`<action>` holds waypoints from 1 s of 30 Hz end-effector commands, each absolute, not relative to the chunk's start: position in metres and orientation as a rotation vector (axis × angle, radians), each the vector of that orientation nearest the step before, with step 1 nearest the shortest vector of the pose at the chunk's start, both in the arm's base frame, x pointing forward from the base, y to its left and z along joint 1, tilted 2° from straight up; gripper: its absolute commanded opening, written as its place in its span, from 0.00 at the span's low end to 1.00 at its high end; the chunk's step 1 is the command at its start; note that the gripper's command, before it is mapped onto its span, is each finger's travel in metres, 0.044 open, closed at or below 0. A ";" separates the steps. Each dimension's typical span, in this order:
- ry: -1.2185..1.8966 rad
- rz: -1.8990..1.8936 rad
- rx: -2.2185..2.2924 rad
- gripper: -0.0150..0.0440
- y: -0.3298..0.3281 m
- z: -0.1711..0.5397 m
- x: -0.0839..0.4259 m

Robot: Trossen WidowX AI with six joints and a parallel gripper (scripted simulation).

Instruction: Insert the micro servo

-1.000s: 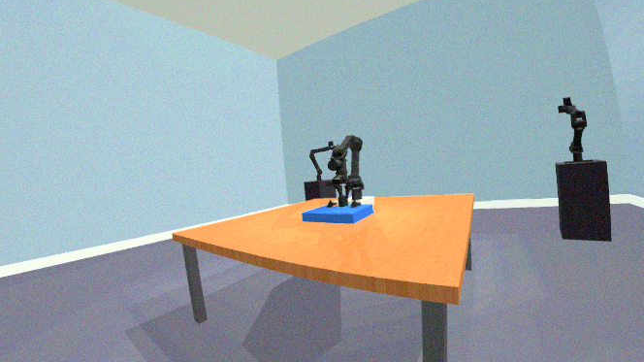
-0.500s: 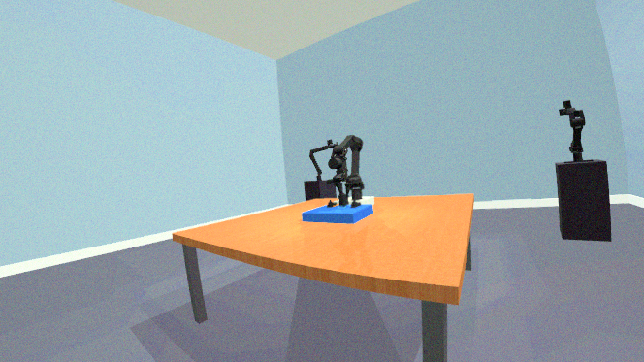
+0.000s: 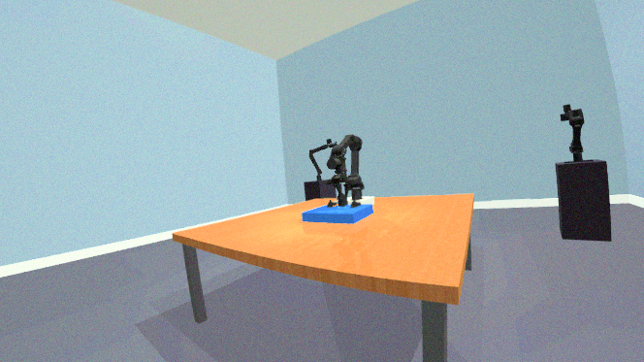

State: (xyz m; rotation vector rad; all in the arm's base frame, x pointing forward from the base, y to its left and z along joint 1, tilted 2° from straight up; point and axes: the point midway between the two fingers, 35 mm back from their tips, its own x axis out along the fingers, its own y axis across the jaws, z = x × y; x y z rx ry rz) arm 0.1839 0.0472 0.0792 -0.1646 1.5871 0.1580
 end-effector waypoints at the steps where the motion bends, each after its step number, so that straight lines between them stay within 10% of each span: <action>1: 1.575 0.159 -0.166 0.25 0.048 0.081 0.187; 30: 1.576 0.159 -0.166 0.25 0.047 0.081 0.180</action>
